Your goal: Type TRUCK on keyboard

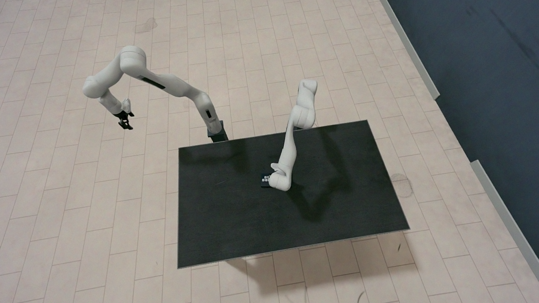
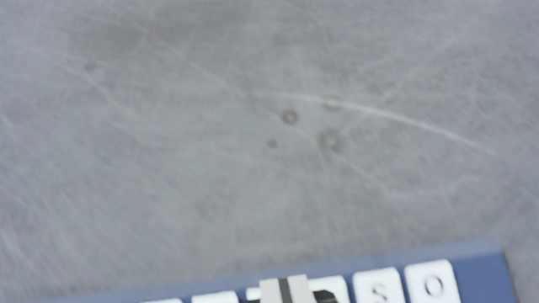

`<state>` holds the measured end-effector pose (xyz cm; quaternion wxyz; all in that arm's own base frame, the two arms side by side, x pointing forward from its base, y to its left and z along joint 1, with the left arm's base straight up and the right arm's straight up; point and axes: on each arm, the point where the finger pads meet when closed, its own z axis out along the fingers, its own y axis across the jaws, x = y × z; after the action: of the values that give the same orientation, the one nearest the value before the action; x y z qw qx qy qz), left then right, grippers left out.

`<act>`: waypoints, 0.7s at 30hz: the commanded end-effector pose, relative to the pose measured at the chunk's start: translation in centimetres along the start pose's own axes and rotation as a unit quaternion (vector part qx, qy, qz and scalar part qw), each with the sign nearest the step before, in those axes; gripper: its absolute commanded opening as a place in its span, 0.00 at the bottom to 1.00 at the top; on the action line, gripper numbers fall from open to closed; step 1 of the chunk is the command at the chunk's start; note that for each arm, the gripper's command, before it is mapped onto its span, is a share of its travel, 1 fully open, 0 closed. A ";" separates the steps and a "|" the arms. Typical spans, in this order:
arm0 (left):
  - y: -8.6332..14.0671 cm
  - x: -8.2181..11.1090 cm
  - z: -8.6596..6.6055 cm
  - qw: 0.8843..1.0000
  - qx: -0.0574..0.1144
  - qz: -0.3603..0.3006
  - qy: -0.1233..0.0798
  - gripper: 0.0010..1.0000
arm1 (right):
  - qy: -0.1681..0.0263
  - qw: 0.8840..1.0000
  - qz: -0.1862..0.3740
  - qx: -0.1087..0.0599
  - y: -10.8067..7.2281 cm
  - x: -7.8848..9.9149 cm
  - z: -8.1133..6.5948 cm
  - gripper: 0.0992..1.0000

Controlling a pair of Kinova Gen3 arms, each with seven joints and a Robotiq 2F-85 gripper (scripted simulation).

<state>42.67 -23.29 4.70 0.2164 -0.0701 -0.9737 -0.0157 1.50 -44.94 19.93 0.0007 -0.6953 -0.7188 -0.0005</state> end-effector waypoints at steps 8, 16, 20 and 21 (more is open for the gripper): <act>-0.4 0.9 0.3 1.000 0.000 0.000 -0.002 0.10 | -0.001 1.000 0.000 0.000 0.0 0.0 -0.1 1.00; -0.4 0.8 0.6 1.000 0.000 0.000 -0.002 0.10 | -0.001 1.000 0.000 0.000 0.0 0.0 -0.1 1.00; -0.4 0.7 0.9 1.000 0.000 0.000 -0.002 0.10 | -0.001 1.000 0.000 0.000 0.0 0.0 -0.1 1.00; -0.4 0.7 0.9 1.000 0.000 0.000 -0.002 0.10 | -0.001 1.000 0.000 0.000 0.0 0.0 -0.1 1.00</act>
<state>41.57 -23.53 4.08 0.2160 -0.0700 -0.9737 -0.0156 1.50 -44.94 19.93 0.0007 -0.6953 -0.7188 -0.0005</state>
